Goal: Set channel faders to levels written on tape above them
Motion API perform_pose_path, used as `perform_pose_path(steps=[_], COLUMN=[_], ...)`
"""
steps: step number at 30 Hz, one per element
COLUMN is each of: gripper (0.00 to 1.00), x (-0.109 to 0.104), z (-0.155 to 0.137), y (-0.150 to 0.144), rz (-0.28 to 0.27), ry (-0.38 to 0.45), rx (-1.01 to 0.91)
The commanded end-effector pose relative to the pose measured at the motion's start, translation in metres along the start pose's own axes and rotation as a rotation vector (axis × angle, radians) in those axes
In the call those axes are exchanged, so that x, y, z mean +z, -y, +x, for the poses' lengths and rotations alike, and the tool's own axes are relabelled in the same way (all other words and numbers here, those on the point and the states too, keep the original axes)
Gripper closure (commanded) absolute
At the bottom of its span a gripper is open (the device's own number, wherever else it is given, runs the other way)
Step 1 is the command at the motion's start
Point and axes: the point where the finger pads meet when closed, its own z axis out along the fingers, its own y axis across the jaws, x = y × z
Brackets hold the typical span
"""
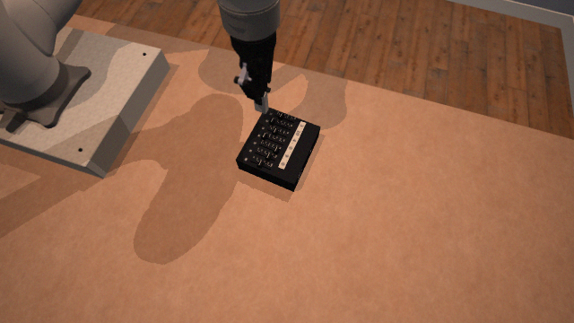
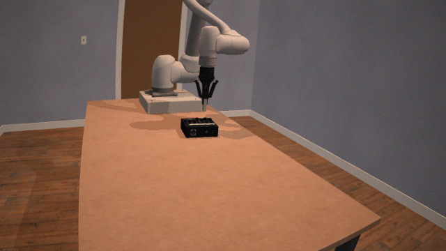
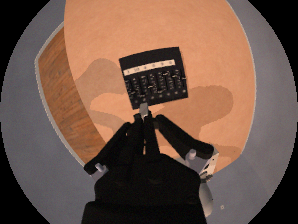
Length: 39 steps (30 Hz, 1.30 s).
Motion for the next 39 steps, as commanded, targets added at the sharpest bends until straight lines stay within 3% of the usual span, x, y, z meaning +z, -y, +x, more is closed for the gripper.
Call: perform_pose_path(steps=[1, 39], gripper=[1.0, 1.0], x=[0.0, 0.021], z=[0.0, 0.0], y=[0.0, 0.001], rz=[0.0, 0.0], ry=[0.0, 0.0], rx=[0.0, 0.0])
